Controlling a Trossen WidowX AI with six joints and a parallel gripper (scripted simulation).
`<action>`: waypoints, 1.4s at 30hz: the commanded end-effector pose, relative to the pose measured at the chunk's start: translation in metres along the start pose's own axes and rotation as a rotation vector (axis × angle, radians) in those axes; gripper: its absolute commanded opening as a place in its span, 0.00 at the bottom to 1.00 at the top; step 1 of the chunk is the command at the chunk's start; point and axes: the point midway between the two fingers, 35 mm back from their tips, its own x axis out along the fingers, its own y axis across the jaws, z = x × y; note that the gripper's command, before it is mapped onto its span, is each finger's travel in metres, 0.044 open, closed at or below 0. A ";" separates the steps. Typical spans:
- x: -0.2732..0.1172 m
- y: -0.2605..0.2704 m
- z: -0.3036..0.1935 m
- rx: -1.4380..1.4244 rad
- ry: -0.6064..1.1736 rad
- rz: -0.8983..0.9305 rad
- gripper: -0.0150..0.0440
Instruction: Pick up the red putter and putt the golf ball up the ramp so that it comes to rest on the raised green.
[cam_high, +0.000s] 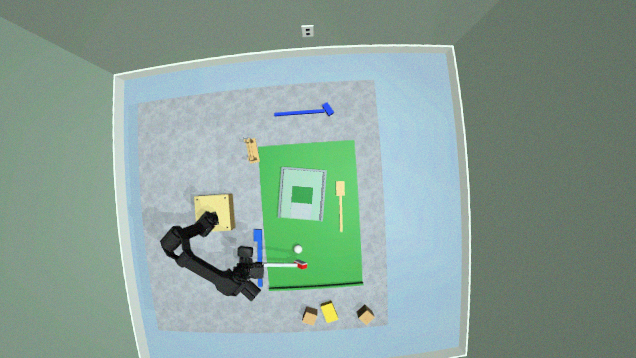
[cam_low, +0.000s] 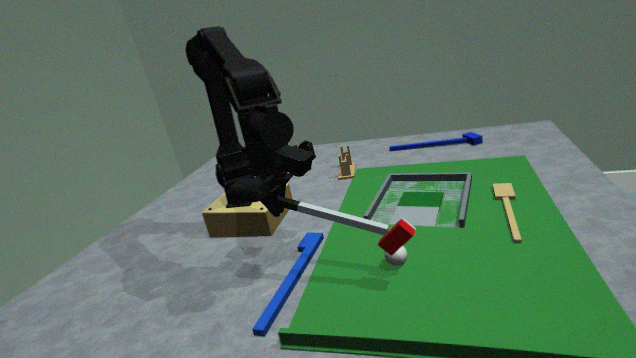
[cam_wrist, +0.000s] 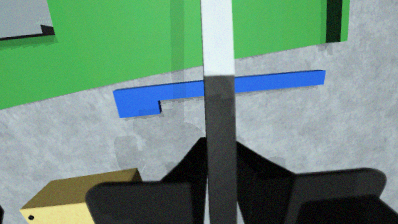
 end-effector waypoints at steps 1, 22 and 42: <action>0.020 0.000 -0.001 0.006 0.010 0.005 0.25; 0.050 0.001 -0.002 0.006 0.010 0.005 0.25; 0.054 -0.008 -0.002 0.003 0.007 0.004 0.25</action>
